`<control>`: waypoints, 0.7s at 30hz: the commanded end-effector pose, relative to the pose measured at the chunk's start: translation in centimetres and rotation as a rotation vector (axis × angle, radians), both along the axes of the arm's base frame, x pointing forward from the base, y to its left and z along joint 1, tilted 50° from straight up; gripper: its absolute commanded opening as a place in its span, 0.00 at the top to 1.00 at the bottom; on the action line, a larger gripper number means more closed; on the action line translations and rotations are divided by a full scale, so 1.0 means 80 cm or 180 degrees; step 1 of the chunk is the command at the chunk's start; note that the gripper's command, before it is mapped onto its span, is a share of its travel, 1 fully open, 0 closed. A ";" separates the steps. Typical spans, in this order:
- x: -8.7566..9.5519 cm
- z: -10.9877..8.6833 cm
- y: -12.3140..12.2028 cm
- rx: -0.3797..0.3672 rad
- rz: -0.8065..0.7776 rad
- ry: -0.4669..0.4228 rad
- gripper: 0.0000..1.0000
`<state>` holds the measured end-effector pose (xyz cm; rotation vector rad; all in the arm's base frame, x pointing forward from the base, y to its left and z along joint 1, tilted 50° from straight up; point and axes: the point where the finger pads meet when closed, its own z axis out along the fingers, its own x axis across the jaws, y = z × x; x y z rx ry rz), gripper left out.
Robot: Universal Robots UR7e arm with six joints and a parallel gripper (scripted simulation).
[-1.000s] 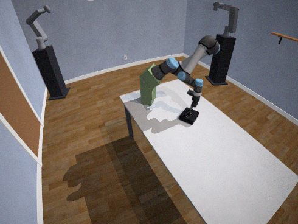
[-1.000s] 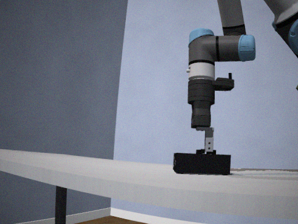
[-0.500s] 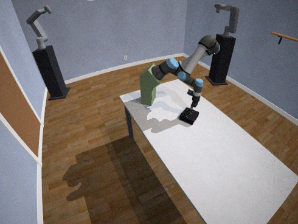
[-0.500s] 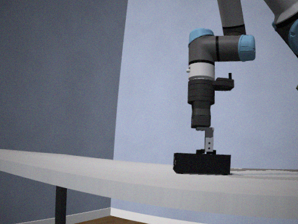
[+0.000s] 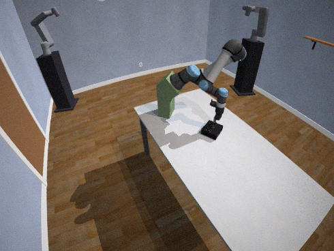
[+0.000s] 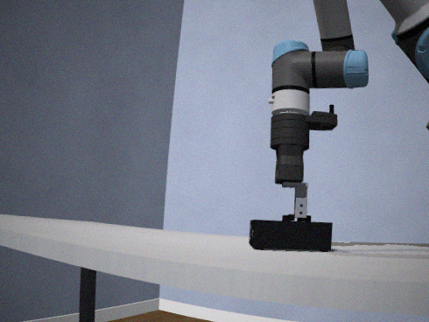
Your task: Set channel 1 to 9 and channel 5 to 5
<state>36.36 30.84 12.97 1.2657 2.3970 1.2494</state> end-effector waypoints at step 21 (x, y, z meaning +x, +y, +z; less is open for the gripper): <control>-0.016 0.016 -0.019 0.0001 0.0000 0.0003 1.00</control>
